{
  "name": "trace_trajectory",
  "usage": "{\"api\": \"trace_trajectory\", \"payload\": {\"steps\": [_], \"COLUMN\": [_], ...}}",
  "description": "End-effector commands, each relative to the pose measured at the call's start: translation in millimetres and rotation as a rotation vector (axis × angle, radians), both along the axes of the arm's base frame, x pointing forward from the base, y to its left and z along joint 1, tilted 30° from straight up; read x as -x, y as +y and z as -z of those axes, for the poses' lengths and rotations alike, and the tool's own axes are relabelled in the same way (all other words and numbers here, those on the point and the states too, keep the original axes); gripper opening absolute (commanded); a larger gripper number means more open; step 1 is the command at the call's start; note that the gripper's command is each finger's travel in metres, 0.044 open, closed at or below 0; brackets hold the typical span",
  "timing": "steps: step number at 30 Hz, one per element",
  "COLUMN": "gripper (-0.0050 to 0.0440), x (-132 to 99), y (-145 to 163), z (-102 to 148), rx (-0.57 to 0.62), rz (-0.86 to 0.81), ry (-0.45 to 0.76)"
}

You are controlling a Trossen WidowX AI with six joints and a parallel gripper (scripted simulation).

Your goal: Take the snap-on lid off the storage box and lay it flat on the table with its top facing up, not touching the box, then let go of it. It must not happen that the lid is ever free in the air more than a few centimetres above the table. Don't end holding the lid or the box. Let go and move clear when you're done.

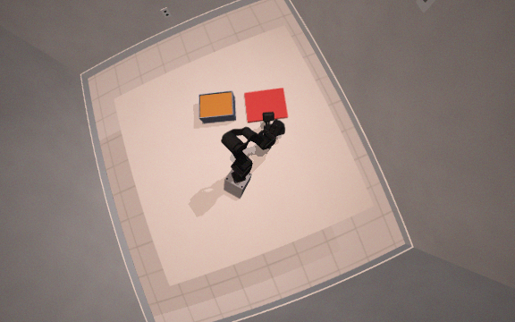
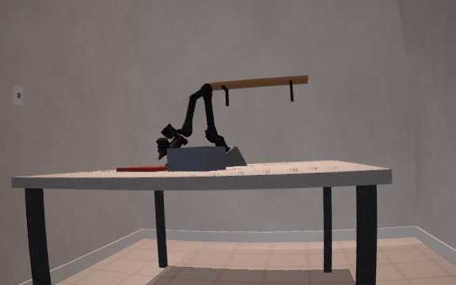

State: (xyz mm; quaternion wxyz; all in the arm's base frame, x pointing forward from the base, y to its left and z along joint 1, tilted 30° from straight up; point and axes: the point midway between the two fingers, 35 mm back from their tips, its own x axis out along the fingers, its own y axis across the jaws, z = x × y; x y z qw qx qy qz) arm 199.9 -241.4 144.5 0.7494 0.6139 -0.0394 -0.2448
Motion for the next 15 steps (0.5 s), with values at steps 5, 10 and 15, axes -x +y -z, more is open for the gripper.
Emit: {"api": "trace_trajectory", "payload": {"steps": [5,10,15], "gripper": [0.0275,0.0275,0.0275], "x": [15,24,32], "y": [5,7,10], "z": [5,9,13], "rx": [0.011,0.011,0.011], "rz": [-0.005,-0.005,-0.005], "ry": [-0.003,-0.003,-0.003]}}
